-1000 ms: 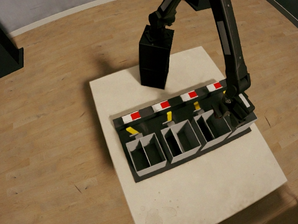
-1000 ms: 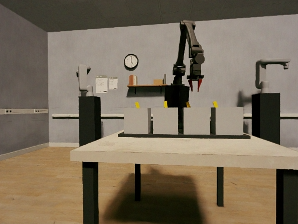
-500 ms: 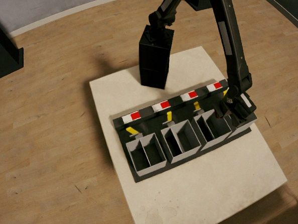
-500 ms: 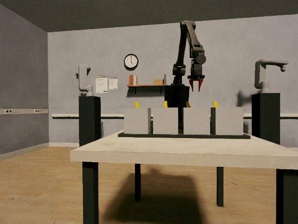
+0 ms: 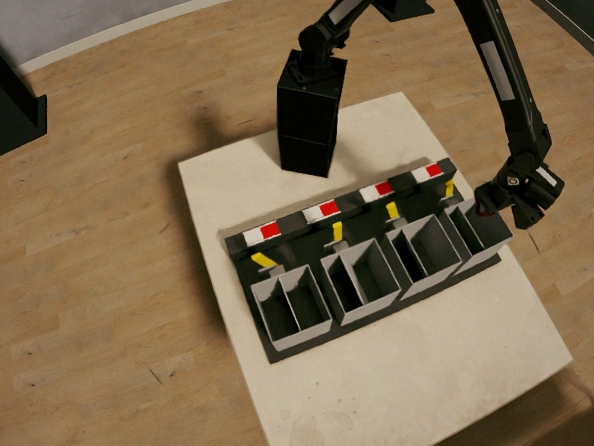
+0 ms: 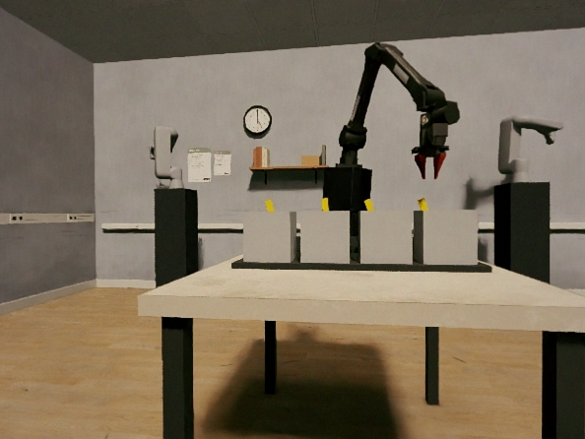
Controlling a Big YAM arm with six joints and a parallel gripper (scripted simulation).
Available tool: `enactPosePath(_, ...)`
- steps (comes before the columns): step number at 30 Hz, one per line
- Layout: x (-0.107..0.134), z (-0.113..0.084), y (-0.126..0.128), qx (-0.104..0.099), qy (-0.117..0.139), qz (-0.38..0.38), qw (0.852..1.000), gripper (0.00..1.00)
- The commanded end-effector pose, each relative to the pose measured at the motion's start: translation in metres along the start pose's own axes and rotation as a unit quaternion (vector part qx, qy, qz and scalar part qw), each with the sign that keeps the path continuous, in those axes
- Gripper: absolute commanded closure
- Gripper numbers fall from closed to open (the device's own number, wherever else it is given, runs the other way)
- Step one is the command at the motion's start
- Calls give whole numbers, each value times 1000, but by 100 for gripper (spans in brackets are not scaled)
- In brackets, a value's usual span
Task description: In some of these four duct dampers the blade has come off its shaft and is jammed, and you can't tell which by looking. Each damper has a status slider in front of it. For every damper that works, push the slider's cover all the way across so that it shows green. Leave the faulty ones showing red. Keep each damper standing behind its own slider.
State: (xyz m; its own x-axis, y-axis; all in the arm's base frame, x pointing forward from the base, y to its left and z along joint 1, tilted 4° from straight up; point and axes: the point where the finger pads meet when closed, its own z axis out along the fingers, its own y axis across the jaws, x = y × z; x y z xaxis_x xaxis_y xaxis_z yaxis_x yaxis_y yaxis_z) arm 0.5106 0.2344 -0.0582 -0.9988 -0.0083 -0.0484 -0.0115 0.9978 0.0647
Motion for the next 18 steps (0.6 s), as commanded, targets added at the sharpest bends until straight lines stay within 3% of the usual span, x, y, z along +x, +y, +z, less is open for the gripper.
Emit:
enactPosePath(1, -12, -6, 43, -2, -9, 22, 1000, 64)
enactPosePath(6, -10, -6, 55, -2, -9, 22, 1000, 64)
enactPosePath(7, -15, -19, 42, -5, -16, 33, 999, 64)
enactPosePath(14, -16, -19, 42, -7, -19, 33, 999, 64)
enactPosePath(15, -10, -18, 53, -8, -18, 23, 1000, 64)
enactPosePath(18, -9, -18, 55, -8, -18, 20, 1000, 64)
